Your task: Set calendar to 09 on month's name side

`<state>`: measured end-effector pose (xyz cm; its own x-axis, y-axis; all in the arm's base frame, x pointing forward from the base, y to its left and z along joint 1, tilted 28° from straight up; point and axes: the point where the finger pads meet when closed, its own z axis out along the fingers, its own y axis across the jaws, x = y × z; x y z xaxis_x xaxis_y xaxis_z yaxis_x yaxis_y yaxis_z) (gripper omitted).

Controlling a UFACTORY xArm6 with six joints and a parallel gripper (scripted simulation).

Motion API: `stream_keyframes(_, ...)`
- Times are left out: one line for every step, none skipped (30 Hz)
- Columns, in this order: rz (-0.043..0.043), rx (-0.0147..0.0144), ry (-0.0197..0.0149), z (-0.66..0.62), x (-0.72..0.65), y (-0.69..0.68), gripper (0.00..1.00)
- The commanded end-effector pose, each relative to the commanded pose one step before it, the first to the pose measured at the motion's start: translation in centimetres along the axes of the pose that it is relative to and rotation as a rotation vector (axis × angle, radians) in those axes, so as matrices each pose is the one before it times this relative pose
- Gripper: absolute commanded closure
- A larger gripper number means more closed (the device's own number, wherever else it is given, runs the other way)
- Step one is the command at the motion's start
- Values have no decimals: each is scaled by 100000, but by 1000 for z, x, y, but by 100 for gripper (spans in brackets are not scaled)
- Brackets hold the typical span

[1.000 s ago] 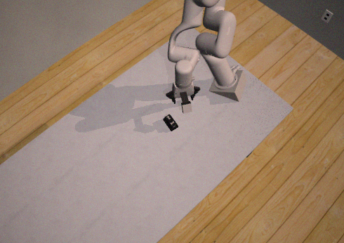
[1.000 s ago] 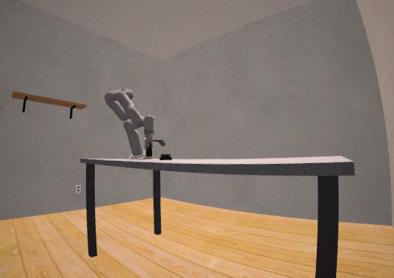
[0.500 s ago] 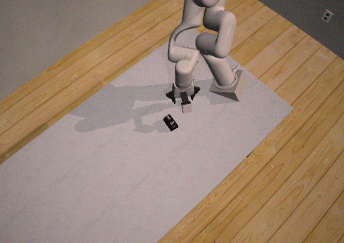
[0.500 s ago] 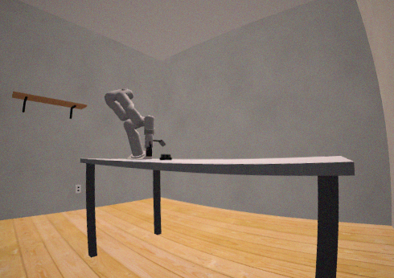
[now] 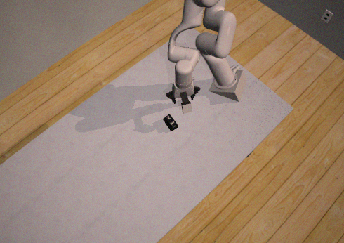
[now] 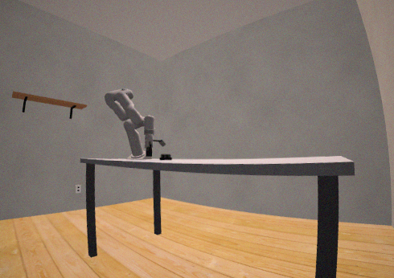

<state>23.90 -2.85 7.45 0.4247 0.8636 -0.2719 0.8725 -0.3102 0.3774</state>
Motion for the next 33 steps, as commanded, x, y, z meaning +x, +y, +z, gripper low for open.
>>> stream_keyframes(74, -186, 149, -61, 43, 99, 0)
stream_keyframes(0, 0, 0, 0, 0, 0, 0)
stream_keyframes(0, 0, 0, 0, 0, 0, 0)
stream_keyframes(0, 0, 0, 0, 0, 0, 0)
stream_keyframes(0, 0, 0, 0, 0, 0, 0)
stream_keyframes(0, 0, 0, 0, 0, 0, 0)
stream_keyframes(0, 0, 0, 0, 0, 0, 0)
stream_keyframes(0, 0, 0, 0, 0, 0, 0)
stream_keyframes(0, 0, 0, 0, 0, 0, 0)
stream_keyframes(0, 0, 0, 0, 0, 0, 0)
stream_keyframes(0, 0, 0, 0, 0, 0, 0)
stream_keyframes(0, 0, 0, 0, 0, 0, 0)
stream_keyframes(0, 0, 0, 0, 0, 0, 0)
stream_keyframes(0, 0, 0, 0, 0, 0, 0)
stream_keyframes(0, 0, 0, 0, 0, 0, 0)
stream_keyframes(0, 0, 0, 0, 0, 0, 0)
stream_keyframes(0, 0, 0, 0, 0, 0, 0)
stream_keyframes(0, 0, 0, 0, 0, 0, 0)
stream_keyframes(0, 0, 0, 0, 0, 0, 0)
stream_keyframes(0, 0, 0, 0, 0, 0, 0)
stream_keyframes(0, -1, -1, -6, 0, 0, 0)
stream_keyframes(2, -4, -4, -36, -1, 2, 0)
stream_keyframes(3, -7, -7, -87, -1, 3, 0)
stream_keyframes(1, -2, -2, -147, 0, 1, 0)
stream_keyframes(-4, 12, 12, -208, 2, -5, 0)
stream_keyframes(4, -10, -10, -263, -1, 4, 0)
stream_keyframes(-1, 3, 3, -308, 0, -1, 0)
stream_keyframes(-3, 9, 8, -338, 1, -4, 0)
stream_keyframes(2, -6, -6, -352, -1, 3, 0)
stream_keyframes(1, -2, -2, -346, 0, 1, 0)
stream_keyframes(-1, 3, 3, -322, 0, -1, 0)
stream_keyframes(0, 0, 0, 0, 0, 0, 0)
stream_keyframes(0, 0, 0, 0, 0, 0, 0)
